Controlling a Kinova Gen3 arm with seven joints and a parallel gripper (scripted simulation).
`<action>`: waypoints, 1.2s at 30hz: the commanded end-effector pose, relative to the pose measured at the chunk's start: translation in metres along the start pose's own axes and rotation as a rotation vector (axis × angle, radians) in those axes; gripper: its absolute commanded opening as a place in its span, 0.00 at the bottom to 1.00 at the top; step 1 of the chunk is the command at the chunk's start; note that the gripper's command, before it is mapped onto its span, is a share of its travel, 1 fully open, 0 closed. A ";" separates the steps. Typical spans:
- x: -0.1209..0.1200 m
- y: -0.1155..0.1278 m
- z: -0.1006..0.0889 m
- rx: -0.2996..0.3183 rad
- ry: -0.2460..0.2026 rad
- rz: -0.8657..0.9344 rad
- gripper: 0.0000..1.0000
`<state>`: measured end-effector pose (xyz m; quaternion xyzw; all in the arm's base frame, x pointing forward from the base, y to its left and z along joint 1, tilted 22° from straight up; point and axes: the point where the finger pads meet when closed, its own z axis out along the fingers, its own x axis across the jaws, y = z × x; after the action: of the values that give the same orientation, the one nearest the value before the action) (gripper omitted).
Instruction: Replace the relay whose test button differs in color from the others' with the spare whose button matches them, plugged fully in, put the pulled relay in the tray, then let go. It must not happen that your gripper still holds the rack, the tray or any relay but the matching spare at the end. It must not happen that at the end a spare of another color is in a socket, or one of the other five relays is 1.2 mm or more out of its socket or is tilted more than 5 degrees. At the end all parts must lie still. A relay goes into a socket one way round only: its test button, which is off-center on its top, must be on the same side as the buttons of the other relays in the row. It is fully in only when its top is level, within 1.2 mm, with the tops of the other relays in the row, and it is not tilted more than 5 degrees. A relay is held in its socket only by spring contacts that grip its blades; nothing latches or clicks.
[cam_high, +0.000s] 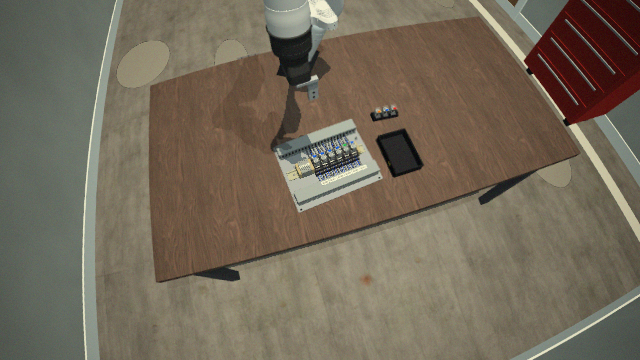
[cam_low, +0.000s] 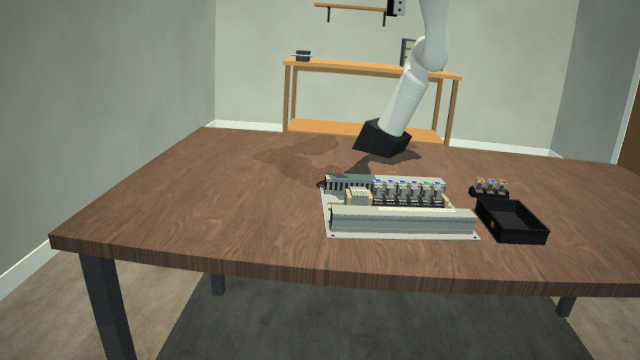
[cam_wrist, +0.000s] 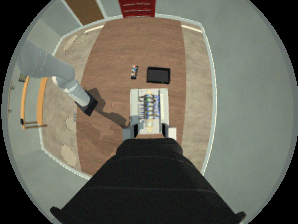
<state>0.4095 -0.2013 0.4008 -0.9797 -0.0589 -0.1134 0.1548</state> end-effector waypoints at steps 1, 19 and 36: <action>-0.003 -0.001 0.003 -0.001 -0.005 0.002 1.00; -0.001 0.000 0.062 -0.004 -0.001 0.003 1.00; -0.001 0.001 0.118 -0.006 -0.001 0.004 1.00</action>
<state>0.4317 -0.1653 0.2929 -0.9803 -0.0568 -0.1123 0.1525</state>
